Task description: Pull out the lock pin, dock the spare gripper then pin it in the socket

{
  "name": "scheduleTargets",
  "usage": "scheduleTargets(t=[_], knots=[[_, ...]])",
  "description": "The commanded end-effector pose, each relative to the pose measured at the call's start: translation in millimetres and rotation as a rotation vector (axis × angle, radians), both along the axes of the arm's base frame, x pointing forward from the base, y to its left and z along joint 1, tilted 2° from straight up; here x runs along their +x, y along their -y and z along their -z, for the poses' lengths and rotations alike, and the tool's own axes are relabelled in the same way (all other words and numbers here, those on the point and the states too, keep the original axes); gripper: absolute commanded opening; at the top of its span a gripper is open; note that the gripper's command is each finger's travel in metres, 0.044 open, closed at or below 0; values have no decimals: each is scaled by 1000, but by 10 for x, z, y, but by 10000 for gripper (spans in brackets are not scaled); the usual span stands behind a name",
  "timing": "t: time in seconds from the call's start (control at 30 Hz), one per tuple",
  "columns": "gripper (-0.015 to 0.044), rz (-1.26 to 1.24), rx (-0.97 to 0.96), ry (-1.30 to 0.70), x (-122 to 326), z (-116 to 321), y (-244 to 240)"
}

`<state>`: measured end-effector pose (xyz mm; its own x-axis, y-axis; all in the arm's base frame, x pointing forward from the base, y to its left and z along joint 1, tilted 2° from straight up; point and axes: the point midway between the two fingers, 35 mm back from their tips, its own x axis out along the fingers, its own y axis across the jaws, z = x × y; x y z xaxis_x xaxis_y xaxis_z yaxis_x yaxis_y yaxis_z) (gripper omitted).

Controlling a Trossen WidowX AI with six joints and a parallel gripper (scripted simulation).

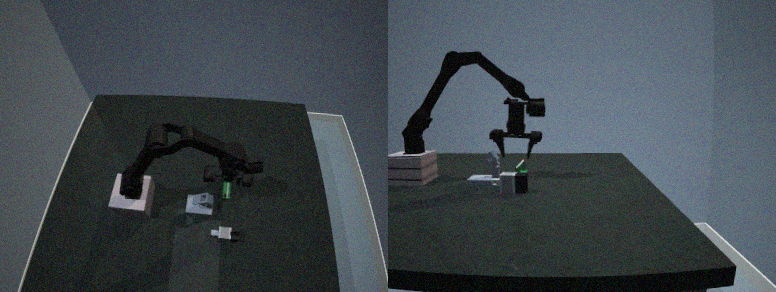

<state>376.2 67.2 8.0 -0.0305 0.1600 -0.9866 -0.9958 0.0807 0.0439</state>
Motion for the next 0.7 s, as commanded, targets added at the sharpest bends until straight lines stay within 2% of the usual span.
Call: scheduleTargets(t=[0.0,0.67], knots=[[440,0,0,1,2,-109,4],[440,3,-3,-24,-60,-425,21]])
